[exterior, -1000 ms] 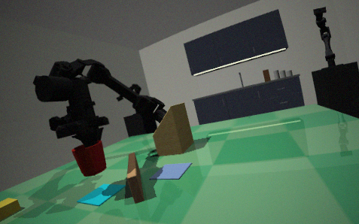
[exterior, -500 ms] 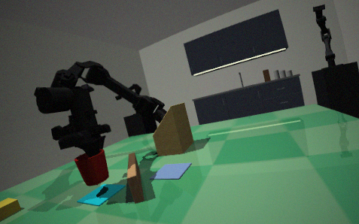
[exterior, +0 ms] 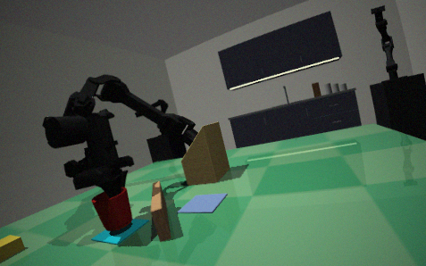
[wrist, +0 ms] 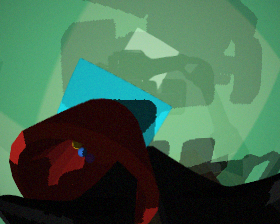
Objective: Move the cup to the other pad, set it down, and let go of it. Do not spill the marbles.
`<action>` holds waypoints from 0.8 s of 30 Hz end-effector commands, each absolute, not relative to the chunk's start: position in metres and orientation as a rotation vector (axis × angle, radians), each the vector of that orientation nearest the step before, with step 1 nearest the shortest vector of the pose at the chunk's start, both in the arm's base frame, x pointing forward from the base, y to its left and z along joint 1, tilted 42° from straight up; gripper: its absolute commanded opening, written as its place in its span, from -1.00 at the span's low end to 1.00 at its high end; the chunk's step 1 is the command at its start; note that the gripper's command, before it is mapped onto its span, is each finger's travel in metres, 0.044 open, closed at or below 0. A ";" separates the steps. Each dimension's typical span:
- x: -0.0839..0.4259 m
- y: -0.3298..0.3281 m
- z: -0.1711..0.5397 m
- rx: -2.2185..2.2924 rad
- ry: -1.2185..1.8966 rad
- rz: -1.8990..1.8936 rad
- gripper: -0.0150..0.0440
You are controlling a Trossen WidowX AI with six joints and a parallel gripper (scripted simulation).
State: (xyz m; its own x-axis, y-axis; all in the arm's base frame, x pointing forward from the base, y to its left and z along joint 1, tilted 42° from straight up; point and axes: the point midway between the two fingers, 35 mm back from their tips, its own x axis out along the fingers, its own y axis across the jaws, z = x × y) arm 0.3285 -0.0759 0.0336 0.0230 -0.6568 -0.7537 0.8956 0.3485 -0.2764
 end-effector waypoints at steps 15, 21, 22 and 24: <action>0.328 -0.080 0.029 0.310 0.951 -1.234 -0.49; 0.328 -0.080 0.029 0.310 0.951 -1.234 -0.14; 0.328 -0.080 0.029 0.310 0.951 -1.234 -0.06; 0.328 -0.080 0.029 0.310 0.951 -1.234 -0.06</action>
